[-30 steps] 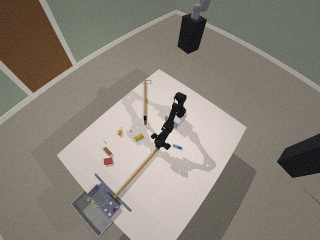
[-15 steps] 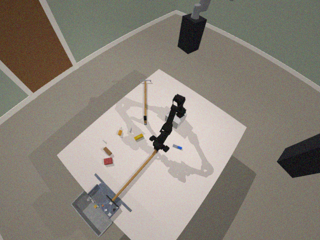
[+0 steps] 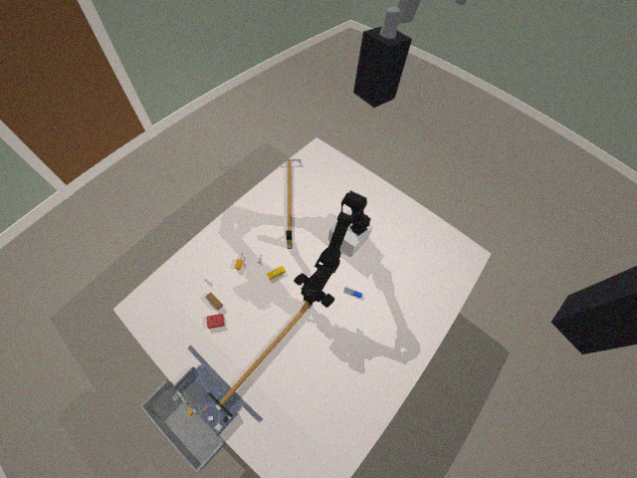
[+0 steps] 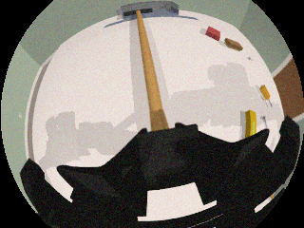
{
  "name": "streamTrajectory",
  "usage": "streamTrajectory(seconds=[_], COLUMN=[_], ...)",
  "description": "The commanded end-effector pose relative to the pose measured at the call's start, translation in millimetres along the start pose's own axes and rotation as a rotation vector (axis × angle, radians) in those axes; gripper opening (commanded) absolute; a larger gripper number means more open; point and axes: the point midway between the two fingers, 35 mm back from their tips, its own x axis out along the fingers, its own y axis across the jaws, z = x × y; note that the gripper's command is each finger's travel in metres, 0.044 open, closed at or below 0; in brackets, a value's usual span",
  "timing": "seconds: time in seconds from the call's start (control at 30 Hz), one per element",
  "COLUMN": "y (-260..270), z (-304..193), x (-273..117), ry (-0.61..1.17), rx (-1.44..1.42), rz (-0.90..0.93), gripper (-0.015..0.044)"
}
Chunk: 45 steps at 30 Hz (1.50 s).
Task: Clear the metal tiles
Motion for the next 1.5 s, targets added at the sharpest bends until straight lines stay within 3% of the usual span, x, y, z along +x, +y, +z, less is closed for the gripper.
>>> streamTrajectory(seconds=[0.0,1.47], y=[0,-3], z=[13,68], x=[4,42], ry=[-0.016,-0.022], rx=[-0.002,-0.002], rz=[0.004,0.004], gripper=[0.0,0.0])
